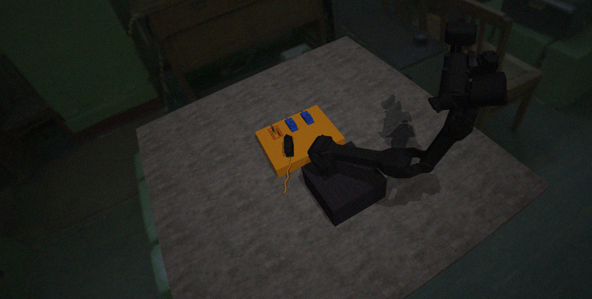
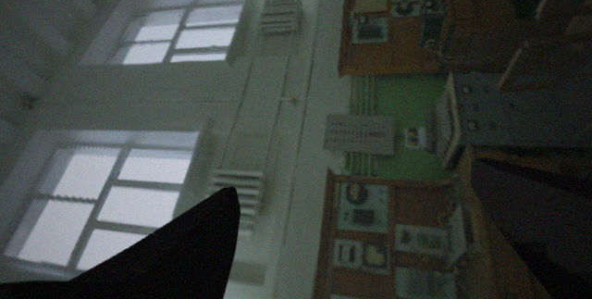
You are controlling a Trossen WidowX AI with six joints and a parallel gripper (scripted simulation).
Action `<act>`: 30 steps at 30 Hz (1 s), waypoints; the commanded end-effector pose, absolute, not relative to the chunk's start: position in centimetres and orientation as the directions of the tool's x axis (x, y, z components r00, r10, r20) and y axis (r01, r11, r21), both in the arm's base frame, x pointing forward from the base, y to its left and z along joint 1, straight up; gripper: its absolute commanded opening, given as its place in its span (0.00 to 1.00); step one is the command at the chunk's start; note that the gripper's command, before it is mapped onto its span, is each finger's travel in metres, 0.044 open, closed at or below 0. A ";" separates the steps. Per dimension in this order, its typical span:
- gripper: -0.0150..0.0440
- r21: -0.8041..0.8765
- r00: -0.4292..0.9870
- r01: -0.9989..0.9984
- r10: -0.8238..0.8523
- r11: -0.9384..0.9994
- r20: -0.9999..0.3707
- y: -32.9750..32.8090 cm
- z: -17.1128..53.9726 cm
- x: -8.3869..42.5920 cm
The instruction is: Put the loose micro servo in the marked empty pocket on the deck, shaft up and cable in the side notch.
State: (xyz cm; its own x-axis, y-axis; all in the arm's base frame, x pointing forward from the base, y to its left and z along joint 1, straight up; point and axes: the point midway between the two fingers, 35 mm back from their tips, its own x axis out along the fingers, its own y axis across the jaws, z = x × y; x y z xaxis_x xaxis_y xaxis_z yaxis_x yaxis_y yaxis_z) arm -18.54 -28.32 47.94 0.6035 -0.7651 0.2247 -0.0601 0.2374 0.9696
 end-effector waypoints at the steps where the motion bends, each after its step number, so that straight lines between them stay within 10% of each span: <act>1: 0.98 0.969 0.606 -0.060 -0.763 0.240 0.227 -28.3 48.0 -18.4; 30: 1.00 0.769 0.695 0.211 -0.646 0.603 0.316 -22.0 53.2 -10.9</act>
State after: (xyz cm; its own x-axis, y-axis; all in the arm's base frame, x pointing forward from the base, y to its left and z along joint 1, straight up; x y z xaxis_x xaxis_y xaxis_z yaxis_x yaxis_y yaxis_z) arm -12.25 -23.05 52.58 0.6785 -0.6655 0.3111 0.1694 0.5538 0.8152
